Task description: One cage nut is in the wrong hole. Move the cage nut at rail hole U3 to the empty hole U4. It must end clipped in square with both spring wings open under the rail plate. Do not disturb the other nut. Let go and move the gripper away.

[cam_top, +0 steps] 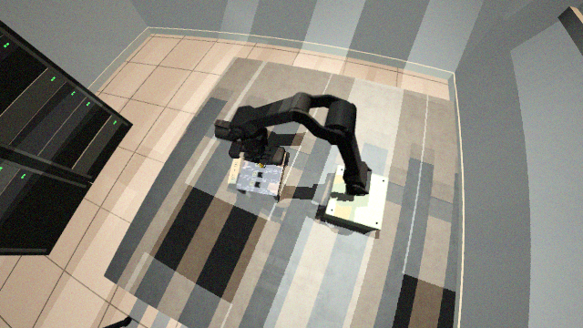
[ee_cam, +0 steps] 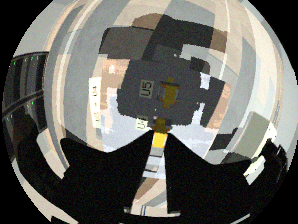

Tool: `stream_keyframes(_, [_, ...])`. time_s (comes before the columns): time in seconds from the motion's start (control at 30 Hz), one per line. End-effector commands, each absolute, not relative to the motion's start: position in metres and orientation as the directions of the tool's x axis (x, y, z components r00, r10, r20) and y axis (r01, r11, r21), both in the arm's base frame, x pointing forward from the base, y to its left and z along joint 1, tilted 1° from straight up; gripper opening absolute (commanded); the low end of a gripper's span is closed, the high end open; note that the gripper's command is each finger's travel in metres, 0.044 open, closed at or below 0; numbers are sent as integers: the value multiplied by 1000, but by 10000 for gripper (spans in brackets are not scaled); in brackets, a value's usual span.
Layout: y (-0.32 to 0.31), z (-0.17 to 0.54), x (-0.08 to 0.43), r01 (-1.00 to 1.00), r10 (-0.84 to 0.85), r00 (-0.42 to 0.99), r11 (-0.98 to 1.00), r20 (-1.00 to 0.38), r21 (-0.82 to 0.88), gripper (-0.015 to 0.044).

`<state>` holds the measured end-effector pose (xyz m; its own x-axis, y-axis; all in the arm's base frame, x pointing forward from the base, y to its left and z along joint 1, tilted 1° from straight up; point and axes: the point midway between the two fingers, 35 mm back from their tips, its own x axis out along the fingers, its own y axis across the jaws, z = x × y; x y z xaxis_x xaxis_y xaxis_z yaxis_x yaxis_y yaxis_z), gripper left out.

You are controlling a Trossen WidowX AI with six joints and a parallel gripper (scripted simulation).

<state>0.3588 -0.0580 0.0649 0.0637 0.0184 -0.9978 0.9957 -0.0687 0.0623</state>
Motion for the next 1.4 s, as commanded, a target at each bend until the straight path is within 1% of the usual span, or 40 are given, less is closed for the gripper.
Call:
stream_keyframes(0.0, [-58,65,359,995,15,68,-72,-998,66,36])
stream_keyframes(1.37, [-59,63,357,990,11,119,-72,-993,118,36])
